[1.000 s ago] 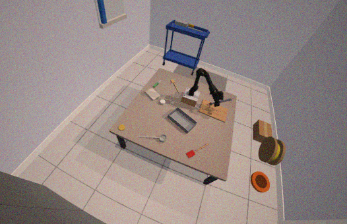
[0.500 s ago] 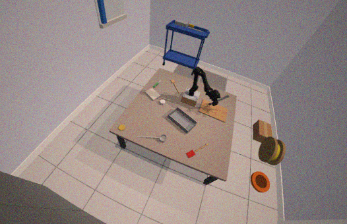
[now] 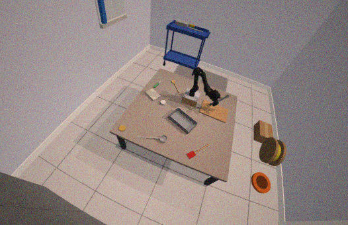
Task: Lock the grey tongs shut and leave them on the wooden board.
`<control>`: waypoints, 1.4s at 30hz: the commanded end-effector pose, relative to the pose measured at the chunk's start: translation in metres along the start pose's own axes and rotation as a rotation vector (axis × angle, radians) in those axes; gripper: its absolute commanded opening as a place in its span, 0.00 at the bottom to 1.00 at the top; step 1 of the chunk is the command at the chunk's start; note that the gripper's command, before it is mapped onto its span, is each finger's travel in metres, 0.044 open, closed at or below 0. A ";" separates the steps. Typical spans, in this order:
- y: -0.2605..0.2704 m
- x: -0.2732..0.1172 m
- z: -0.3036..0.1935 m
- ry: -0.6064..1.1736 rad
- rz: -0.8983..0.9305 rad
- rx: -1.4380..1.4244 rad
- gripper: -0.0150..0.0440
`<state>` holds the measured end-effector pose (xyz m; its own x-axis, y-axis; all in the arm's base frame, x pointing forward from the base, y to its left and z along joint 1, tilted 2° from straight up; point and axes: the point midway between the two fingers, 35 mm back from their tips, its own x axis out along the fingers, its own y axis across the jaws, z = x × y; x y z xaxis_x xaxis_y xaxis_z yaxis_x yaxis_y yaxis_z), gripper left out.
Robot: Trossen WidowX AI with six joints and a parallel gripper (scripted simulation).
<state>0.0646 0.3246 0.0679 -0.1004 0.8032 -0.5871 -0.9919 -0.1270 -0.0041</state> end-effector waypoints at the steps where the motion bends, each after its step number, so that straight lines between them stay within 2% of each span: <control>1: 0.000 0.000 0.001 -0.007 0.002 -0.009 0.00; 23: 0.000 0.001 0.002 0.001 0.003 -0.007 0.00; 42: -0.008 0.023 0.010 0.275 0.008 0.043 0.00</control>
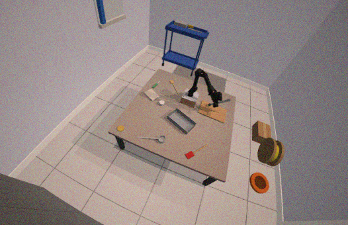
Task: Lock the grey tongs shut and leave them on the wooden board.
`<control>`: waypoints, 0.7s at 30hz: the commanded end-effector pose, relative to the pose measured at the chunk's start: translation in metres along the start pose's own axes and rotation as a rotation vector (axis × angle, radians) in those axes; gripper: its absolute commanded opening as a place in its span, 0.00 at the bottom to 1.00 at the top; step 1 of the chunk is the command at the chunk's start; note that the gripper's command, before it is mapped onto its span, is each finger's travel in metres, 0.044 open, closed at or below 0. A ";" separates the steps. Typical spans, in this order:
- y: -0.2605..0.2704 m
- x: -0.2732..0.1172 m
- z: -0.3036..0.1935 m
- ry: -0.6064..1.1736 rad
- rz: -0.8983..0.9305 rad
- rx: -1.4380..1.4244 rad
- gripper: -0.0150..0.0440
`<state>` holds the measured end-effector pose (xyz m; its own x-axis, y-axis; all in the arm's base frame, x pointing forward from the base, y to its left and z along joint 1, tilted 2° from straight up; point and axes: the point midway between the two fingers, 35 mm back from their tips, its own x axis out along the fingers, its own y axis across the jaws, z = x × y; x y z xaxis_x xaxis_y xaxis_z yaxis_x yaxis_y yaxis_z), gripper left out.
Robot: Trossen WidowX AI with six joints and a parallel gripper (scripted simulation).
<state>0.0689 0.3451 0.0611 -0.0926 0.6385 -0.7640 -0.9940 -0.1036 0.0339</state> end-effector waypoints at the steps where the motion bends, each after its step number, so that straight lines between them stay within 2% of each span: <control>1: -0.001 0.003 0.006 0.049 -0.001 0.001 0.00; 21: 0.002 0.005 0.016 0.367 -0.009 0.002 0.00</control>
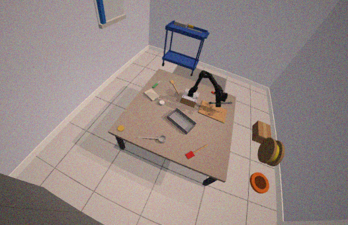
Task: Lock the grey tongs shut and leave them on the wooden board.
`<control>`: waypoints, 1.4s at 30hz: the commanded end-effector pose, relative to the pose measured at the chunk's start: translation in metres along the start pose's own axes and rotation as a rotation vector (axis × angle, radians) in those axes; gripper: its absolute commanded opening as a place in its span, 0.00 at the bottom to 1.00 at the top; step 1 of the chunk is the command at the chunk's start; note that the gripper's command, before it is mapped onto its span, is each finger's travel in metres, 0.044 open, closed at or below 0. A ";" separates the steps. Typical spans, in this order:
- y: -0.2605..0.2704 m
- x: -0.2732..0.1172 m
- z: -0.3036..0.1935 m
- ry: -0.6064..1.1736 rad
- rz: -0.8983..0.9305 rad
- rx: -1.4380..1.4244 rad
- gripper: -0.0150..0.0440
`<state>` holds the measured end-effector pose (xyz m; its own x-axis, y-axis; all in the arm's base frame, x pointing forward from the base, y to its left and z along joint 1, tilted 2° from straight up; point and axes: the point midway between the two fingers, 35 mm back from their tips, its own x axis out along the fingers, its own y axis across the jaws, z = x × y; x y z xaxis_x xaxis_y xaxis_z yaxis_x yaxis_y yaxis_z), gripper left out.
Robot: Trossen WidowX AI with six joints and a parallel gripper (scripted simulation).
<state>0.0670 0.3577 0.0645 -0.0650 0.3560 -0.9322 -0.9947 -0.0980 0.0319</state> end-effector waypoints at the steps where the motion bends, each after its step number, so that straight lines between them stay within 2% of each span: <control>1: 0.001 -0.002 0.004 0.052 -0.005 -0.002 0.00; 21: 0.008 -0.021 0.005 0.365 -0.033 -0.043 0.00; 42: 0.007 -0.003 0.000 0.368 -0.034 -0.043 0.00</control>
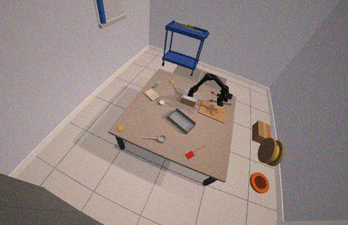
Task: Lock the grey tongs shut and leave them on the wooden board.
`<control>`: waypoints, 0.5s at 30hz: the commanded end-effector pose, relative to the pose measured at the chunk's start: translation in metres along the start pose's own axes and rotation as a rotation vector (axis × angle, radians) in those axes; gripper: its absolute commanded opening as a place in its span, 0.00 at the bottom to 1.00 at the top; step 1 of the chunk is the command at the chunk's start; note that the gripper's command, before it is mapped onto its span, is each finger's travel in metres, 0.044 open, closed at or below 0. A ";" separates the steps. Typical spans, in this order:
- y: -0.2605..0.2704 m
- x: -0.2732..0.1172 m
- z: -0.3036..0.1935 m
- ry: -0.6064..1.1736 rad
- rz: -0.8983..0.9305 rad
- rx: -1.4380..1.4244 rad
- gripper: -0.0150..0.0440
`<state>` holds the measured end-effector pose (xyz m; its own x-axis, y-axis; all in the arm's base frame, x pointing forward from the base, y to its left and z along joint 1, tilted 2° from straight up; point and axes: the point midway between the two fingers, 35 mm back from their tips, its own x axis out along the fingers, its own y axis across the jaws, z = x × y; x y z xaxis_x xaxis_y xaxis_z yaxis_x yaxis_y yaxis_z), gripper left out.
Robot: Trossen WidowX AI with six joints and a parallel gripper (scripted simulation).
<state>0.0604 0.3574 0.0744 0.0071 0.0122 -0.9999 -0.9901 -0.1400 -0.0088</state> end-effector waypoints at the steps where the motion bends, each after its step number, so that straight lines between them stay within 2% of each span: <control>1: 0.000 0.009 -0.001 0.010 0.000 0.006 0.00; 15: -0.001 0.032 0.001 0.010 0.000 0.006 0.00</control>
<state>0.0608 0.3599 0.0492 0.0070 0.0110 -0.9999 -0.9901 -0.1400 -0.0084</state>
